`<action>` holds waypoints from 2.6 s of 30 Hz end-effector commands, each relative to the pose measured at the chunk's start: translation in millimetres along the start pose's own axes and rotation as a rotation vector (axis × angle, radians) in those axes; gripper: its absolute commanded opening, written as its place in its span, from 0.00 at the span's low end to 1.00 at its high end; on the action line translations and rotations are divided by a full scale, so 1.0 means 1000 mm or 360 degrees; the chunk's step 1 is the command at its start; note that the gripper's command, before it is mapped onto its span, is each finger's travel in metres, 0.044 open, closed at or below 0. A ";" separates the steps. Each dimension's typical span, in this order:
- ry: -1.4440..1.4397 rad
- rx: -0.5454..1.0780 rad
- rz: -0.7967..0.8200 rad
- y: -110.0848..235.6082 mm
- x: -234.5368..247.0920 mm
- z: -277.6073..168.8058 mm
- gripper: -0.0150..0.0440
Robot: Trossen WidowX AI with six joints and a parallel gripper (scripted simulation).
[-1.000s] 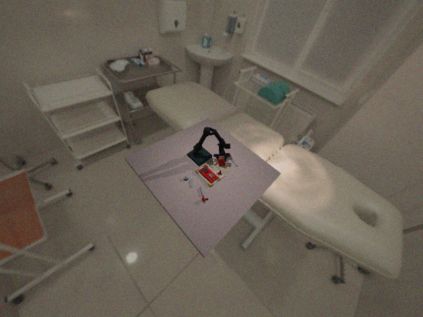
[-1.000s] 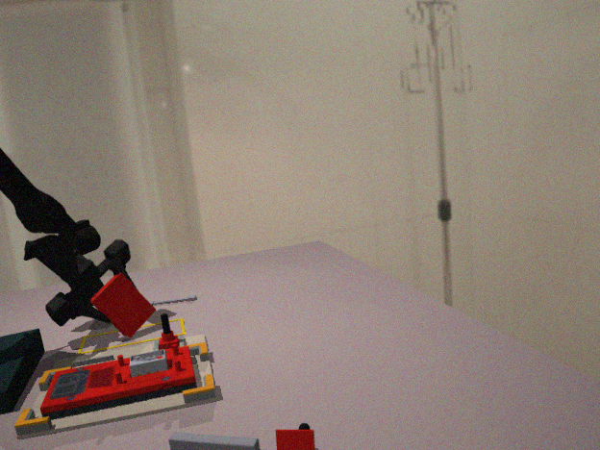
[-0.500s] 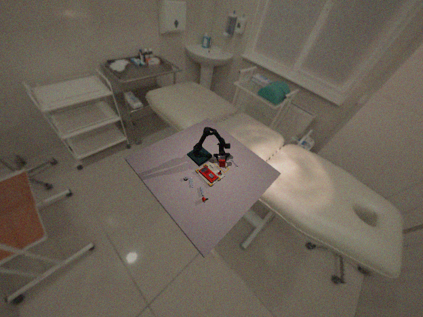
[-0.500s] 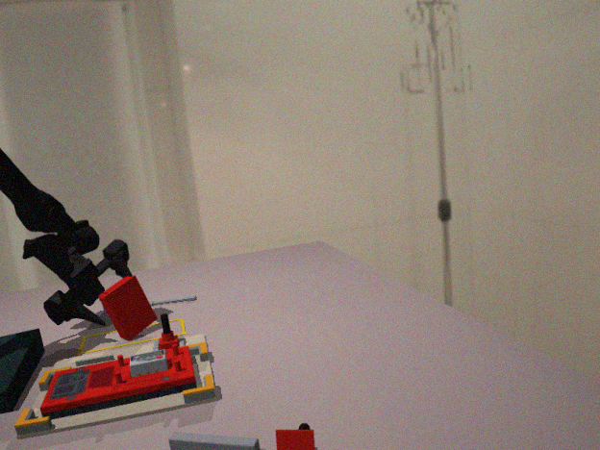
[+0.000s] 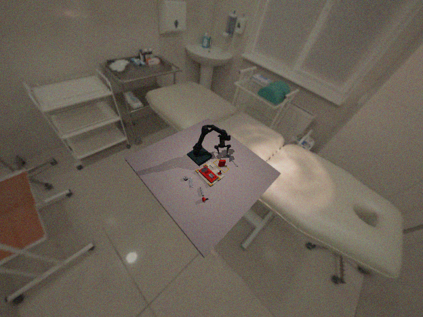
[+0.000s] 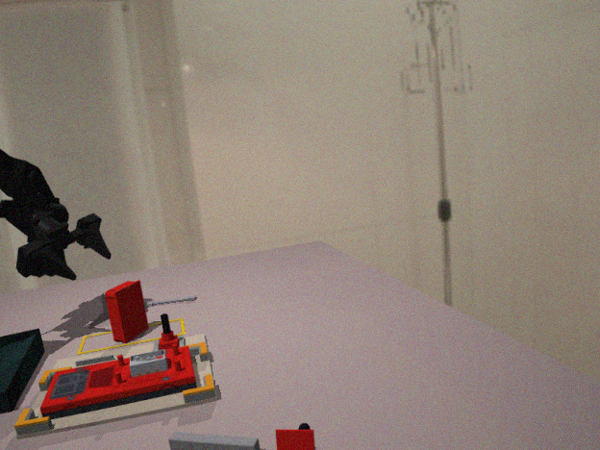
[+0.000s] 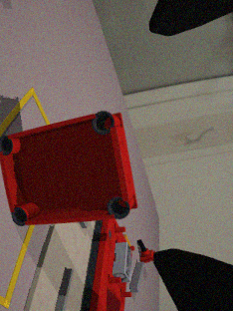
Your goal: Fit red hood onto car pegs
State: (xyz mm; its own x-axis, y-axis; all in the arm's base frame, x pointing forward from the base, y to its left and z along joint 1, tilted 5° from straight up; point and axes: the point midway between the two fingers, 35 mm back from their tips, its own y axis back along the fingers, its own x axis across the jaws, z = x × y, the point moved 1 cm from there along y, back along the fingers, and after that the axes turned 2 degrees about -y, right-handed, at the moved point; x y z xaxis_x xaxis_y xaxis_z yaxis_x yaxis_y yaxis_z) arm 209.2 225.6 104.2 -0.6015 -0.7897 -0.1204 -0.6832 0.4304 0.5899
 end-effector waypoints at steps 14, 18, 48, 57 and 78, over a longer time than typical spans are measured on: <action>-0.0098 -0.0045 0.0109 -0.014 0.003 -0.004 0.78; -0.0381 -0.0194 0.0300 -0.033 0.002 -0.014 0.60; -0.2087 -0.0956 0.1282 -0.110 -0.009 -0.103 0.25; -0.2087 -0.0956 0.1282 -0.126 -0.005 -0.083 0.25; -0.2087 -0.0957 0.1283 -0.129 -0.001 -0.062 0.25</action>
State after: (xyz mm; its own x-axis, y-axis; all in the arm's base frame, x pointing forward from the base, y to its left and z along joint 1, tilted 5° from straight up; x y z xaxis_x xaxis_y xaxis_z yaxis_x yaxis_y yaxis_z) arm 326.9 141.5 78.5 -0.8330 0.5529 -0.0203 0.0150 0.0592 0.9981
